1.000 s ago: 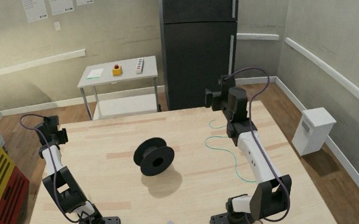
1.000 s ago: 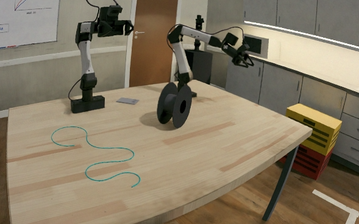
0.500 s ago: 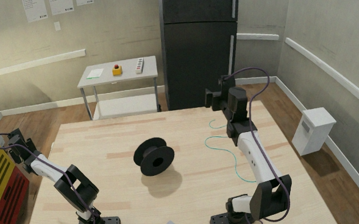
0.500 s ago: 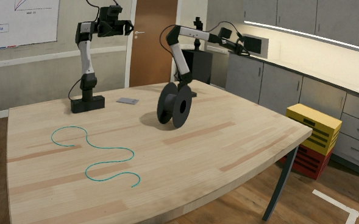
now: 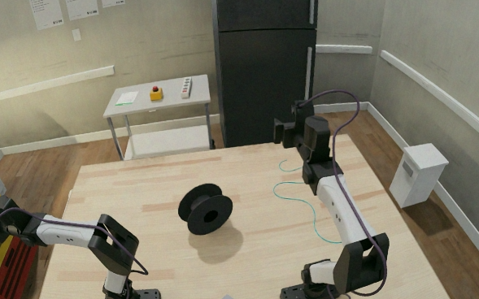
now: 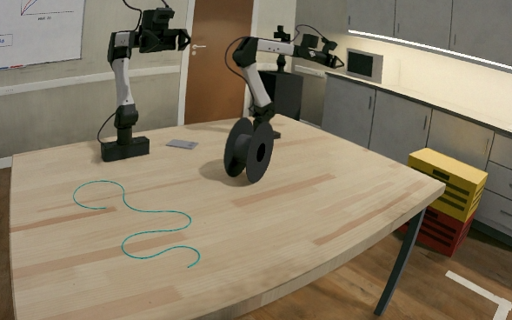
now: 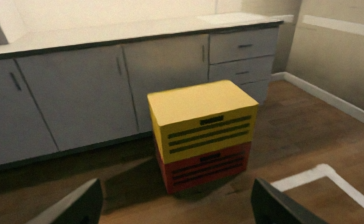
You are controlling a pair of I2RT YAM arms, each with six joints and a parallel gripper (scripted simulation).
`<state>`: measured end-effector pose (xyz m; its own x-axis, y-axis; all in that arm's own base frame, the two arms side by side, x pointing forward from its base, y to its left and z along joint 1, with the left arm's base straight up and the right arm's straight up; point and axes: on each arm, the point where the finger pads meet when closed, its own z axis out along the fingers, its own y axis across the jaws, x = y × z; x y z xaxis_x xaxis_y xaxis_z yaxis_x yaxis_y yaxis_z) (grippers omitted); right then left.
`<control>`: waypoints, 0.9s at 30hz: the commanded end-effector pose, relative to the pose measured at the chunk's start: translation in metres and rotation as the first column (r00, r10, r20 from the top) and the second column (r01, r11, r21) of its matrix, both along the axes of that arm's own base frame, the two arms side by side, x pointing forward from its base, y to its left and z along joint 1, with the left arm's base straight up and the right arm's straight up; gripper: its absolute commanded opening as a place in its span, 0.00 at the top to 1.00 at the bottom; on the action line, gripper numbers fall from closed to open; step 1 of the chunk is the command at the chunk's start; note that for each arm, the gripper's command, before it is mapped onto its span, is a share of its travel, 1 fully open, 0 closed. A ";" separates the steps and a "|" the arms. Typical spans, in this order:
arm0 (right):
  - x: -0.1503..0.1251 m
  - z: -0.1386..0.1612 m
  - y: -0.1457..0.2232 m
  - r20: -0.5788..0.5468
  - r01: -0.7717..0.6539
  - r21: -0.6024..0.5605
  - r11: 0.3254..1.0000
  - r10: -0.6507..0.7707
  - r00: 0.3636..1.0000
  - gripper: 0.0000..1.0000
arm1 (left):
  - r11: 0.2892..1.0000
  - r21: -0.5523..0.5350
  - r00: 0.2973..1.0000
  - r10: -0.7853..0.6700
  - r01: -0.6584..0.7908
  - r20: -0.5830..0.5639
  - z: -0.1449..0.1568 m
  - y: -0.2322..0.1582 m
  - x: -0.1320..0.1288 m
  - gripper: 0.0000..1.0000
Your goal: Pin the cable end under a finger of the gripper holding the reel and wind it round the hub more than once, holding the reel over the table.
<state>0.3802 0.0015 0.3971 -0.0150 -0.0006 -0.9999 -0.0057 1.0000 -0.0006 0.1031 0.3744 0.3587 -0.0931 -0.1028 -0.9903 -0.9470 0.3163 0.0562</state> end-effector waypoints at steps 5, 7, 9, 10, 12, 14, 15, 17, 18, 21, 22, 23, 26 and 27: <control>0.002 -0.005 -0.003 -0.004 0.013 0.006 1.000 -0.013 1.000 0.00 | 0.984 0.108 0.989 0.133 -0.140 0.070 0.045 0.002 -0.042 0.25; 0.002 -0.005 -0.003 -0.004 0.013 0.006 1.000 -0.013 1.000 0.00 | 0.976 0.124 0.982 0.169 -0.178 0.082 0.053 0.001 -0.055 0.25; 0.002 -0.005 -0.003 -0.004 0.013 0.006 1.000 -0.013 1.000 0.00 | 0.969 0.129 0.976 0.200 -0.211 0.090 0.055 0.001 -0.065 0.25; 0.002 -0.005 -0.003 -0.004 0.013 0.006 1.000 -0.013 1.000 0.00 | 0.966 0.130 0.972 0.214 -0.225 0.093 0.055 0.002 -0.070 0.25; 0.002 -0.005 -0.003 -0.004 0.013 0.006 1.000 -0.013 1.000 0.00 | 0.959 0.134 0.966 0.237 -0.249 0.099 0.057 0.001 -0.078 0.25; 0.002 -0.005 -0.003 -0.004 0.013 0.006 1.000 -0.013 1.000 0.00 | 0.954 0.136 0.962 0.254 -0.267 0.104 0.058 0.001 -0.084 0.25; 0.002 -0.005 -0.003 -0.004 0.013 0.006 1.000 -0.013 1.000 0.00 | 0.951 0.138 0.959 0.263 -0.276 0.106 0.059 0.001 -0.087 0.25; 0.002 -0.005 -0.003 -0.004 0.013 0.006 1.000 -0.013 1.000 0.00 | 0.947 0.142 0.955 0.274 -0.288 0.110 0.061 0.000 -0.091 0.25; 0.002 -0.005 -0.003 -0.004 0.013 0.006 1.000 -0.013 1.000 0.00 | 0.945 0.143 0.954 0.279 -0.293 0.111 0.061 0.000 -0.093 0.25; 0.002 -0.005 -0.003 -0.004 0.013 0.006 1.000 -0.013 1.000 0.00 | 0.944 0.141 0.952 0.283 -0.298 0.112 0.061 0.001 -0.094 0.25; 0.002 -0.005 -0.003 -0.004 0.013 0.006 1.000 -0.013 1.000 0.00 | 0.943 0.143 0.951 0.287 -0.301 0.113 0.061 0.000 -0.095 0.25; 0.002 -0.005 -0.003 -0.004 0.013 0.006 1.000 -0.013 1.000 0.00 | 0.942 0.146 0.951 0.288 -0.302 0.114 0.063 -0.001 -0.096 0.25; 0.002 -0.005 -0.003 -0.003 0.013 0.006 1.000 -0.013 1.000 0.00 | 0.941 0.149 0.950 0.289 -0.304 0.116 0.064 -0.001 -0.097 0.25; 0.002 -0.005 -0.003 -0.004 0.013 0.006 1.000 -0.013 1.000 0.00 | 0.942 0.149 0.951 0.286 -0.302 0.116 0.064 -0.002 -0.096 0.25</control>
<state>0.3802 0.0015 0.3971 -0.0150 -0.0006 -0.9999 -0.0057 1.0000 -0.0006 0.0111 0.3814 0.3879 -0.0048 -0.0405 -0.9992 -0.9995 0.0307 0.0035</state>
